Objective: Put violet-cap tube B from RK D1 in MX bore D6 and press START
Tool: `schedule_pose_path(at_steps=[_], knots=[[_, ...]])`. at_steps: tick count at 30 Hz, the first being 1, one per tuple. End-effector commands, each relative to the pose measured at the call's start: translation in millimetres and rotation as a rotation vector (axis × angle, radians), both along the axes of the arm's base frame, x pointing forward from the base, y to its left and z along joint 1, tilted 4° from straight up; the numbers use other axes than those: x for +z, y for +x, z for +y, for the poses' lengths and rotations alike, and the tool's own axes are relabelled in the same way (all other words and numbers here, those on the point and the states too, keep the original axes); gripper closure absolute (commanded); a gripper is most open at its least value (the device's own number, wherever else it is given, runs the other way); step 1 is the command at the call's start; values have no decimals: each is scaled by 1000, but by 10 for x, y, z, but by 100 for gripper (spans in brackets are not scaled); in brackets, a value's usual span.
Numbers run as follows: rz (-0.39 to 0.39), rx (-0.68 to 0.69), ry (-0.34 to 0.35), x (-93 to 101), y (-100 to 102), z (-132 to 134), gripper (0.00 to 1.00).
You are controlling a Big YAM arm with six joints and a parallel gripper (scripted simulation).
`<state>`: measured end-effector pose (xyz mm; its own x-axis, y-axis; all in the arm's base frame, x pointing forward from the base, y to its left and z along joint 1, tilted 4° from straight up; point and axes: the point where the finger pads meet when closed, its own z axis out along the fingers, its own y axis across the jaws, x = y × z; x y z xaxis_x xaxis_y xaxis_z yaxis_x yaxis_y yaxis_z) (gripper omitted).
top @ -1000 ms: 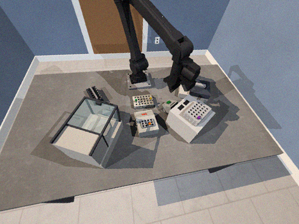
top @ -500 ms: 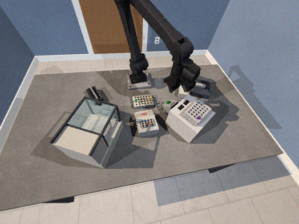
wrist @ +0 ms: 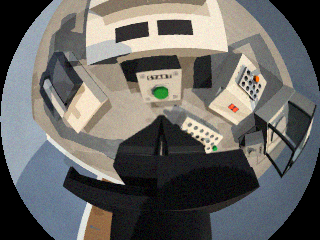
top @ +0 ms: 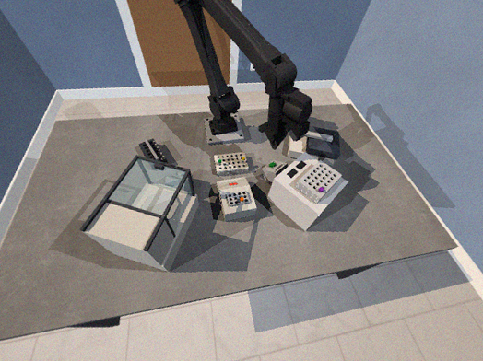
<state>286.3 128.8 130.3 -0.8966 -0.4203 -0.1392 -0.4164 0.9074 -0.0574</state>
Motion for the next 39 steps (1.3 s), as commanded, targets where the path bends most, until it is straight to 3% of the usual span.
schedule_pose_path(at_steps=[1,9,26,27,28,39], knots=[[-107,34,55,98,55,-5,100],[-339,107,165,93,-58,-69,100],[-315,111,158,43,-321,-188,100],[-315,110,159,43,-324,-187,100],[-348,107,171,190,-213,-132,100],[-348,107,171,189,-213,-132,100]])
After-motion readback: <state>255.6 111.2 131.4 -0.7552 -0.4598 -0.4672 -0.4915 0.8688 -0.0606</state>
